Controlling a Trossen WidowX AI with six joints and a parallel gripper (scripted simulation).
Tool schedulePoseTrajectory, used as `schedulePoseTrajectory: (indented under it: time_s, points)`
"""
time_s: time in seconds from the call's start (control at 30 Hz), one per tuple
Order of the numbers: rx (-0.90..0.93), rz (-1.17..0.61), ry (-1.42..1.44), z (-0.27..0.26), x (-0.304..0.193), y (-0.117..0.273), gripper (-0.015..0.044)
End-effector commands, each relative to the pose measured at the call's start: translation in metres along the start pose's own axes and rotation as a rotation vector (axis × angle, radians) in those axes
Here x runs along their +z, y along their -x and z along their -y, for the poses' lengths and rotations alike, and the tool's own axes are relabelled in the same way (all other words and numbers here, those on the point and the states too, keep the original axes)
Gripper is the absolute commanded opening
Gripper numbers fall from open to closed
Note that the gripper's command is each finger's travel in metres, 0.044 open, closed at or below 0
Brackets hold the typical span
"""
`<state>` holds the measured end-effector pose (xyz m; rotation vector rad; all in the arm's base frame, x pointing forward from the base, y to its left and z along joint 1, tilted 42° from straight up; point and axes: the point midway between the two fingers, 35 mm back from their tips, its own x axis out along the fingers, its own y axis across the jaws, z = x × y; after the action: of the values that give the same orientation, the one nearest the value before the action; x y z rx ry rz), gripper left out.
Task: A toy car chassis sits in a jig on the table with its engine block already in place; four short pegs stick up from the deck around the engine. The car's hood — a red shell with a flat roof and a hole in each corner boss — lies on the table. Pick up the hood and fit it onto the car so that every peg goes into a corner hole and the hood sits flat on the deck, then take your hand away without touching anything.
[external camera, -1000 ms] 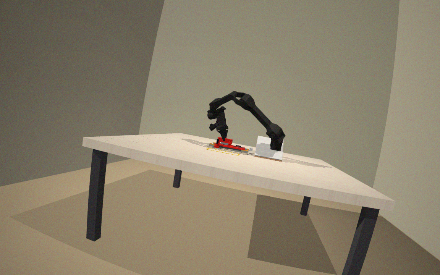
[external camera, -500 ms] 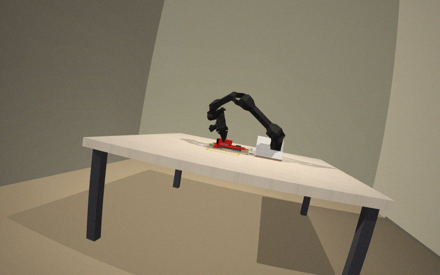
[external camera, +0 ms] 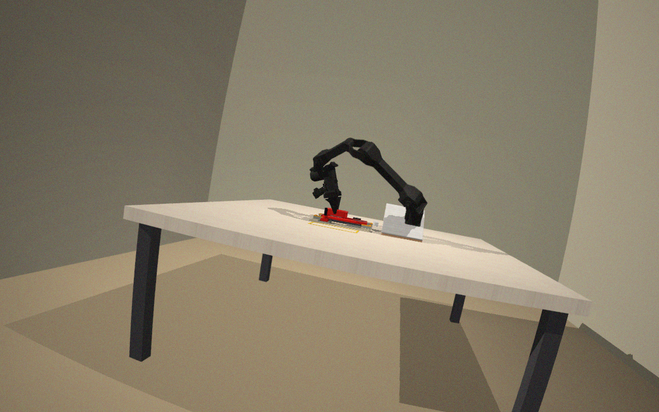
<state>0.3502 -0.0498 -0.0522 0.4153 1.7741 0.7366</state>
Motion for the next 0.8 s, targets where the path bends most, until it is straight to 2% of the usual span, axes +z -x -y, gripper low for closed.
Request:
schedulePoseTrajectory:
  time_s: [0.0,0.5,0.63,0.77]
  points:
    - [0.0,0.0,0.0,0.0,0.0,0.0,0.0053]
    - [0.0,0.0,0.0,0.0,0.0,0.0,0.044]
    - [0.002,0.048,-0.001,0.0,-0.004,0.01,0.044]
    - [0.004,0.202,-0.004,0.001,-0.019,0.041,0.044]
